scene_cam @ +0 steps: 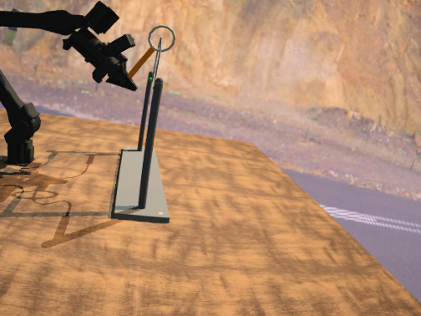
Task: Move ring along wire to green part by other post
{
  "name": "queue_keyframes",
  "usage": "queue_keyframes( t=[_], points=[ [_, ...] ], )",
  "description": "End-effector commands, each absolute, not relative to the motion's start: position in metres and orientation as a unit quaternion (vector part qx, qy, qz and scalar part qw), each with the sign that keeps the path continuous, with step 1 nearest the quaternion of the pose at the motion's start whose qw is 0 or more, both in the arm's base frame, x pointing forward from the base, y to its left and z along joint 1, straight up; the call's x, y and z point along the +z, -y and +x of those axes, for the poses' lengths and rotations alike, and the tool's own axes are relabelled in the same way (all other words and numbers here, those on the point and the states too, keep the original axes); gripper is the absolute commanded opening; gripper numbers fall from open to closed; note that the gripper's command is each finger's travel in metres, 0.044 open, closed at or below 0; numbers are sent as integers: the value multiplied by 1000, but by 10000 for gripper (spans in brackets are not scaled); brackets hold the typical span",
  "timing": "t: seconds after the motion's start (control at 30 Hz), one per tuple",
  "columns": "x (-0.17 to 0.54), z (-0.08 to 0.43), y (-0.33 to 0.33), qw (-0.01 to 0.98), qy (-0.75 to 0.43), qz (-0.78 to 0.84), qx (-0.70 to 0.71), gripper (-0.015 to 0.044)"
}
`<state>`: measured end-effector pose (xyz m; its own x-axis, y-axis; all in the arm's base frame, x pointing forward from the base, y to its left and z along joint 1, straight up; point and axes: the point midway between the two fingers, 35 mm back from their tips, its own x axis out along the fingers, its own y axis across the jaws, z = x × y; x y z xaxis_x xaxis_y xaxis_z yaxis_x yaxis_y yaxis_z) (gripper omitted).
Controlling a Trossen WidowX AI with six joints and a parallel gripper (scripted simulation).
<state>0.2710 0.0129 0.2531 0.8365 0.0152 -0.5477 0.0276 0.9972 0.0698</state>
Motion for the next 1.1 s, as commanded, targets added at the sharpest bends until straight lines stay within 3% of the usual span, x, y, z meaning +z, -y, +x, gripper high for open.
queue_keyframes(
  t=[0.0, 1.07],
  points=[
    [253, 272, -8, 960, -280, 3, -15, -150],
    [260, 274, 24, 930, -241, -260, -96, -150]
  ],
)
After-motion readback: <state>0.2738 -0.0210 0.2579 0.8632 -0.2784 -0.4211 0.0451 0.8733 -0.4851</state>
